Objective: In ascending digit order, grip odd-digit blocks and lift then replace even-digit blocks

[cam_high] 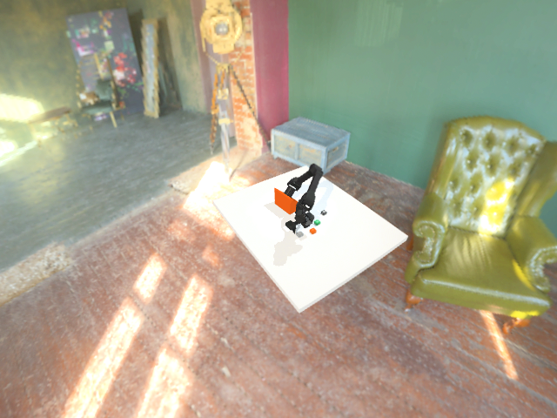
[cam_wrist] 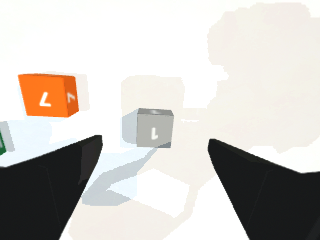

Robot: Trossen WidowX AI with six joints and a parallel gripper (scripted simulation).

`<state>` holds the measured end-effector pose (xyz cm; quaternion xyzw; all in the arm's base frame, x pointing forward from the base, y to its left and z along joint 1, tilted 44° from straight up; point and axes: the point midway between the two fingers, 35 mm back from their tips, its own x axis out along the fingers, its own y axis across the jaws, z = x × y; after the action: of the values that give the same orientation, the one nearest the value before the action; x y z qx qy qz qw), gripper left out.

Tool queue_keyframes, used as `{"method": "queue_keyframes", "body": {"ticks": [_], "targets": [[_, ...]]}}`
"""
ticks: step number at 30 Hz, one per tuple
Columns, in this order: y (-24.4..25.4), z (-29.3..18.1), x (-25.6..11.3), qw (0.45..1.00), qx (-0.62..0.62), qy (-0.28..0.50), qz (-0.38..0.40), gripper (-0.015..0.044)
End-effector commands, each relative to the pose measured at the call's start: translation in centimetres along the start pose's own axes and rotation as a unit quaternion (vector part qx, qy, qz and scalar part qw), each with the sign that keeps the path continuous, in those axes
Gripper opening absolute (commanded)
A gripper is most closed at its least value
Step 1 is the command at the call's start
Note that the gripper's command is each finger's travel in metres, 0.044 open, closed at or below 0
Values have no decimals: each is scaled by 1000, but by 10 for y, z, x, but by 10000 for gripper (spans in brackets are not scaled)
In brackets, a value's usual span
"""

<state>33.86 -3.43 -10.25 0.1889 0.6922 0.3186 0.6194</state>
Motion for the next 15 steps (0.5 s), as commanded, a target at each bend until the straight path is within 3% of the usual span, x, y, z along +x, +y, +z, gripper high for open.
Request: {"method": "queue_keyframes", "body": {"ticks": [1, 15], "targets": [[1, -3, 10, 1000, 4, 4, 5, 400], [2, -4, 31, 1000, 4, 4, 5, 400]]}}
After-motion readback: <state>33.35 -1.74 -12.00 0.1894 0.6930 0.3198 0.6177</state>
